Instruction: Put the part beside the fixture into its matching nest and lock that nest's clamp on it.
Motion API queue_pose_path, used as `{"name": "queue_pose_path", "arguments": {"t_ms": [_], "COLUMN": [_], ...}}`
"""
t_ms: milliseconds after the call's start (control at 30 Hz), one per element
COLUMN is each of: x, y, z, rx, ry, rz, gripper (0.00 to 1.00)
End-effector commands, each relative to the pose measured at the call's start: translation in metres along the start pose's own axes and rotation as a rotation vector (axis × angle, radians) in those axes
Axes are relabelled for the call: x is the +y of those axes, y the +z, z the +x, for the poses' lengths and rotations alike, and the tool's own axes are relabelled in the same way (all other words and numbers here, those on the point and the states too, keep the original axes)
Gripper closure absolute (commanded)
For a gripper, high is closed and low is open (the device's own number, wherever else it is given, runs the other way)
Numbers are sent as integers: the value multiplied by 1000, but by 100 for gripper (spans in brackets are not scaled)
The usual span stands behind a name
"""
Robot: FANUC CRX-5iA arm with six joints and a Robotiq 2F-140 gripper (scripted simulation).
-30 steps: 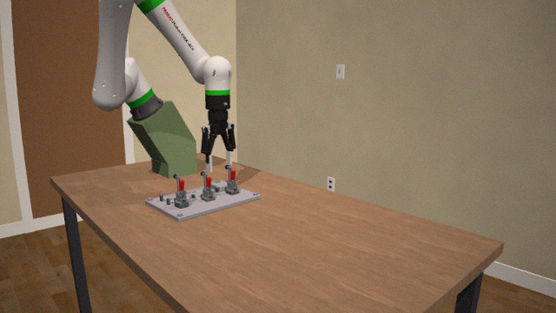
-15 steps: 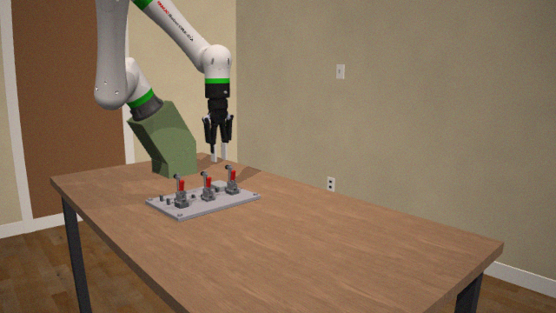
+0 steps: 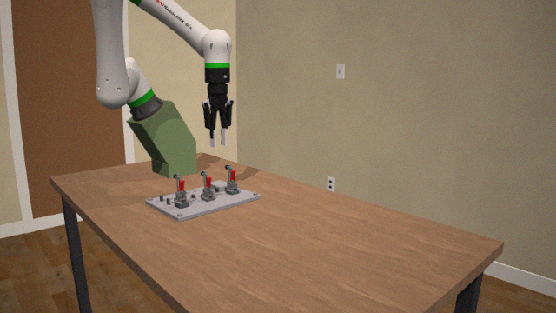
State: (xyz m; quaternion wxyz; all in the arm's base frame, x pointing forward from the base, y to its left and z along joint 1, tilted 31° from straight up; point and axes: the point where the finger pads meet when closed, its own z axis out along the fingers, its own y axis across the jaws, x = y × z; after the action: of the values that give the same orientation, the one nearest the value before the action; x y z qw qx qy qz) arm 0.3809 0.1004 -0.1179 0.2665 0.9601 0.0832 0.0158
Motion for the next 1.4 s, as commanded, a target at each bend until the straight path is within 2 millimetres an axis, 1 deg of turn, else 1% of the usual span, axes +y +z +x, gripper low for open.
{"name": "queue_pose_path", "arguments": {"t_ms": [0, 100, 233, 533, 600, 767, 900, 1067, 1367], "x": [0, 0, 0, 0, 0, 0, 0, 0, 0], "y": [0, 0, 0, 0, 0, 0, 0, 0, 0], "z": [1, 3, 12, 48, 48, 68, 78, 84, 85], "rx": [0, 0, 0, 0, 0, 0, 0, 0, 0], "ry": [0, 0, 0, 0, 0, 0, 0, 0, 0], "rz": [0, 0, 0, 0, 0, 0, 0, 0, 0], "gripper": [72, 72, 72, 72, 72, 72, 72, 72, 72]}}
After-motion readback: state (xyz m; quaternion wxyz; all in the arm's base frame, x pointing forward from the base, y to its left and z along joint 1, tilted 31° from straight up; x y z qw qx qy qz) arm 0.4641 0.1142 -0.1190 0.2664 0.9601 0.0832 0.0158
